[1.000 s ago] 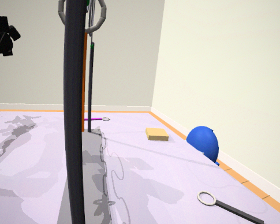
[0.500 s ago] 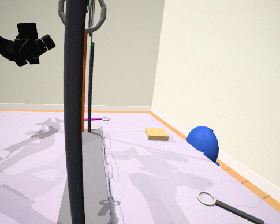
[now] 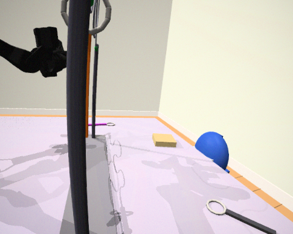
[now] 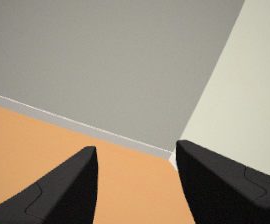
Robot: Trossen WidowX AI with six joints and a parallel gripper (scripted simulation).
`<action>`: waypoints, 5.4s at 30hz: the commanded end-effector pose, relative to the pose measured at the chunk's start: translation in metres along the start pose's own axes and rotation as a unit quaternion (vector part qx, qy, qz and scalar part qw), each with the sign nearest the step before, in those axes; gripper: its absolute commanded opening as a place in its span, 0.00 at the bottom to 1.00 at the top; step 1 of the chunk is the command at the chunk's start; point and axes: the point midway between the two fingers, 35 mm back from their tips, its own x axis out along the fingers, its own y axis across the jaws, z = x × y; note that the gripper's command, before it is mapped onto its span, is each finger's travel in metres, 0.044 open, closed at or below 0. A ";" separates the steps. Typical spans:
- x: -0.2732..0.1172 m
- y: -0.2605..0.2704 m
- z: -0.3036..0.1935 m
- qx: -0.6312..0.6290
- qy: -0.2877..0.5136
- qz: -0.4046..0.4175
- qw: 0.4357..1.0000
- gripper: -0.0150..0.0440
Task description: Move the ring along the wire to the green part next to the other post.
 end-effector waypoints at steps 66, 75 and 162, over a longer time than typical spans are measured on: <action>-0.533 -0.035 -0.100 0.141 0.198 -0.635 0.733 0.53; -0.523 -0.076 -0.085 0.140 0.196 -0.635 0.734 0.53; -0.515 -0.143 -0.119 0.136 0.196 -0.633 0.737 0.00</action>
